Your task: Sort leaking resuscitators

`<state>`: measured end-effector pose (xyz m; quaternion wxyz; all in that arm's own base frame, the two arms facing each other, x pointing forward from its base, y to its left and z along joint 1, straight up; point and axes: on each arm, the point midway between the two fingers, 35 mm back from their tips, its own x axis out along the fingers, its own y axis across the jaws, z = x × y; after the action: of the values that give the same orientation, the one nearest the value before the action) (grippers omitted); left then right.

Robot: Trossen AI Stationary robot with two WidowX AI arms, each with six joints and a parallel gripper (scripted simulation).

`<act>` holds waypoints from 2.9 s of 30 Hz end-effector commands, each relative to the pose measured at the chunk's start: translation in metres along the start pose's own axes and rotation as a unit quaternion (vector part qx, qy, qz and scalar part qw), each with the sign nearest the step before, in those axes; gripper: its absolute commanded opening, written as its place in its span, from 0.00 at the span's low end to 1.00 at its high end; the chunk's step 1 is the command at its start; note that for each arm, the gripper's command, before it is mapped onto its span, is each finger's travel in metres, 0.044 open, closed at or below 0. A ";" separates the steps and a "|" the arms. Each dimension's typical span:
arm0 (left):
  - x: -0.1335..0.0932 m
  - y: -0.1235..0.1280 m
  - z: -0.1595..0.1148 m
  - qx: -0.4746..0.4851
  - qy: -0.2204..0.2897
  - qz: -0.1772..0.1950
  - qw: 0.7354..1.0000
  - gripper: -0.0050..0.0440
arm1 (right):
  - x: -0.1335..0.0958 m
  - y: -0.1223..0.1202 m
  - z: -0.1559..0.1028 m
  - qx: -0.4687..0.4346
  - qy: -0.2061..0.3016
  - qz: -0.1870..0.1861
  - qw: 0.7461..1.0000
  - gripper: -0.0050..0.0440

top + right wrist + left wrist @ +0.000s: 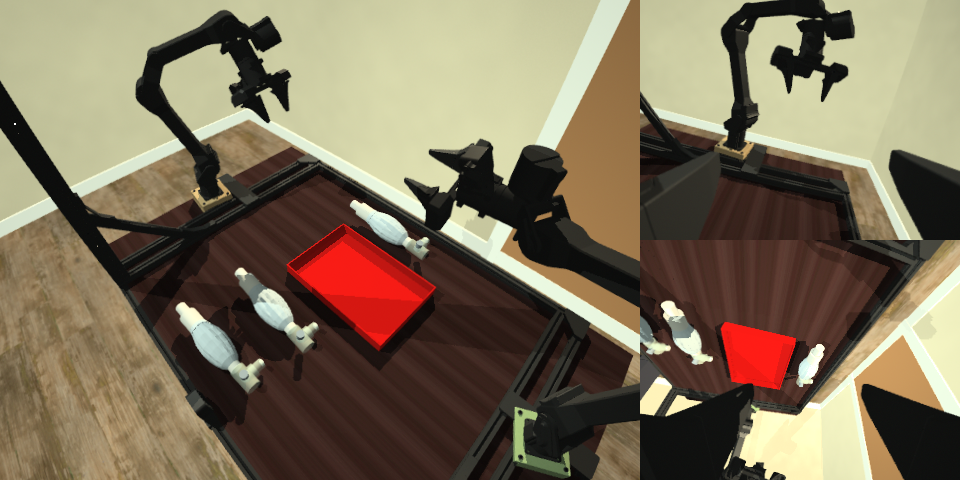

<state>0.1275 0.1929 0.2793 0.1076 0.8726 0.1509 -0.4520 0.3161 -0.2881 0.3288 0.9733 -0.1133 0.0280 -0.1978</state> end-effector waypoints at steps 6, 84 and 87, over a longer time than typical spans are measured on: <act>0.000 0.000 0.000 0.000 0.000 0.000 1.000 0.92 | 0.000 0.000 0.000 0.000 0.000 0.000 1.000 0.92; 0.184 0.278 -0.026 0.996 0.053 0.001 -0.078 1.00 | -0.002 0.188 -0.141 0.119 0.483 0.031 0.867 0.94; 0.184 0.278 -0.026 0.995 0.053 0.000 -0.080 1.00 | 0.002 0.174 -0.147 0.121 0.486 0.026 0.865 0.94</act>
<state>0.3480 -0.0274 0.1563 0.8845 -0.0599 0.4578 0.0680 0.3674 -0.1445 0.1486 0.8493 0.1142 0.4743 -0.2016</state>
